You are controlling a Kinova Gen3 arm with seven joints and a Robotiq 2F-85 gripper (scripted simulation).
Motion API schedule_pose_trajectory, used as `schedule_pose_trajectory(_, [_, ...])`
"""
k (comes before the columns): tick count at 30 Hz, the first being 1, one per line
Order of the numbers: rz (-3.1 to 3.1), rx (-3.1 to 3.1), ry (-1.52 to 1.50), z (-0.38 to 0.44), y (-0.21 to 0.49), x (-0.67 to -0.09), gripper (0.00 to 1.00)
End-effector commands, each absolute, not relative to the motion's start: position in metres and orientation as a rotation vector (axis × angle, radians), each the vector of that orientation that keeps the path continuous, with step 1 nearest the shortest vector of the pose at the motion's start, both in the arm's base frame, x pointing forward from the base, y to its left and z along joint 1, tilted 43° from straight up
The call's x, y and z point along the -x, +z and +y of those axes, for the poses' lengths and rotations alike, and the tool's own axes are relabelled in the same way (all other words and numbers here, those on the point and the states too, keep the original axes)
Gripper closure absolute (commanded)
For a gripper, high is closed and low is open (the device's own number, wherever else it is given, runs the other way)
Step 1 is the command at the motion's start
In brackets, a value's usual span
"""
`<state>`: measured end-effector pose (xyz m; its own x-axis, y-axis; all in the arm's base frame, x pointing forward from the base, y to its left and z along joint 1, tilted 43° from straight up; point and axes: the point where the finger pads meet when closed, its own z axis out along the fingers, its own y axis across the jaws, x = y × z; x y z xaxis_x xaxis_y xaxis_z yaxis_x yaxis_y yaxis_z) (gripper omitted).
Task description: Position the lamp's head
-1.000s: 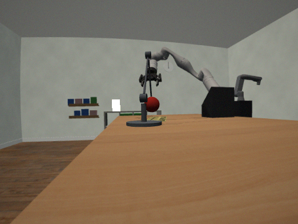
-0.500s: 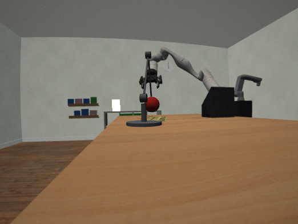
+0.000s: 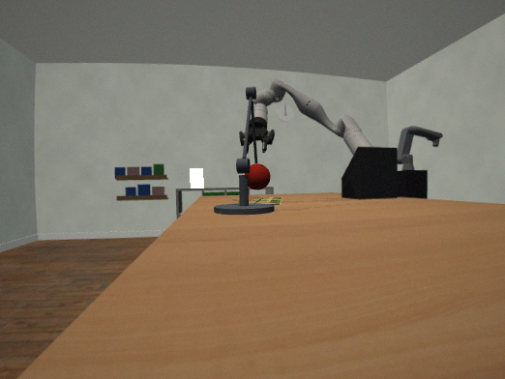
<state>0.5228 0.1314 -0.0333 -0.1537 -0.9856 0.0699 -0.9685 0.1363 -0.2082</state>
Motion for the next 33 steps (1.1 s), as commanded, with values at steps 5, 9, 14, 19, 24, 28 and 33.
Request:
schedule_pose_trajectory(5, [2.3,1.986,-0.314,0.133,-0.032,-0.523,1.0])
schedule_pose_trajectory(9, [2.3,1.986,-0.314,0.133,-0.032,-0.524,1.0])
schedule_pose_trajectory(14, [2.3,1.986,-0.314,0.133,-0.032,-0.524,1.0])
schedule_pose_trajectory(19, [2.3,1.986,-0.314,0.133,-0.032,-0.523,1.0])
schedule_pose_trajectory(24, [2.3,1.986,-0.314,0.133,-0.032,-0.523,1.0])
schedule_pose_trajectory(28, [2.3,1.987,-0.313,0.131,-0.03,-0.523,1.0])
schedule_pose_trajectory(33, [2.299,1.991,-0.311,0.121,-0.024,-0.521,1.0])
